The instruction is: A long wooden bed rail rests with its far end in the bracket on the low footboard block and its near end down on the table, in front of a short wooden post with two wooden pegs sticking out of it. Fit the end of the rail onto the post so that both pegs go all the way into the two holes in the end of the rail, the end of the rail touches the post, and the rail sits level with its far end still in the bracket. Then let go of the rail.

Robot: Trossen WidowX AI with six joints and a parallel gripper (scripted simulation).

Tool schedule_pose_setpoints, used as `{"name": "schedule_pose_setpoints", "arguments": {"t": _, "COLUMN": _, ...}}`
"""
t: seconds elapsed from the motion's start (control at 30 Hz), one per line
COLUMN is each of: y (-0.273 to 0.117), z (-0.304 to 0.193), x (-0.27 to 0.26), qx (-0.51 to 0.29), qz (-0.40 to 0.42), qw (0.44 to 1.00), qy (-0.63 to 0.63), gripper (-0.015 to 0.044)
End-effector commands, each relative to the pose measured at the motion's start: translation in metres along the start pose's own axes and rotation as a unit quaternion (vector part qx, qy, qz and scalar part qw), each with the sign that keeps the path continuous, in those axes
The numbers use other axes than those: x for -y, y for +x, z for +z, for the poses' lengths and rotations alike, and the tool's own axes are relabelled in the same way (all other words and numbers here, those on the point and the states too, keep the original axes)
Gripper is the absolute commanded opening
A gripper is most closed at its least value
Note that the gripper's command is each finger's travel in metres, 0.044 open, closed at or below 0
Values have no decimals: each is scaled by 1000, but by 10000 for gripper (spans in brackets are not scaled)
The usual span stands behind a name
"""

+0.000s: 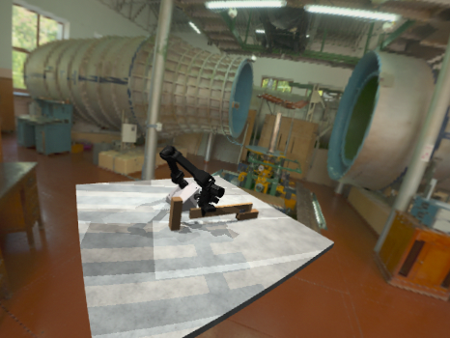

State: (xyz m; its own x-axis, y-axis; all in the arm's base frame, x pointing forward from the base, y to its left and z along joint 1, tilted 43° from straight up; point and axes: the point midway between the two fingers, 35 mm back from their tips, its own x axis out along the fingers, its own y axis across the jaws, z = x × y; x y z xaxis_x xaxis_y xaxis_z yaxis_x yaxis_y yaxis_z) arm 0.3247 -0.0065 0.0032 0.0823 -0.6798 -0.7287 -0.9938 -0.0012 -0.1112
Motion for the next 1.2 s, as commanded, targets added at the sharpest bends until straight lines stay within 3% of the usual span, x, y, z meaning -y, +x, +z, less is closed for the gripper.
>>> {"name": "schedule_pose_setpoints", "arguments": {"t": 0.0, "y": -7, "z": 3, "x": 2, "qx": 9, "qz": -4, "qw": 1000, "qy": 1, "gripper": 0}}
{"name": "schedule_pose_setpoints", "arguments": {"t": 1.17, "y": -6, "z": 3, "x": 0, "qx": 9, "qz": -4, "qw": 1000, "qy": 1, "gripper": 0}}
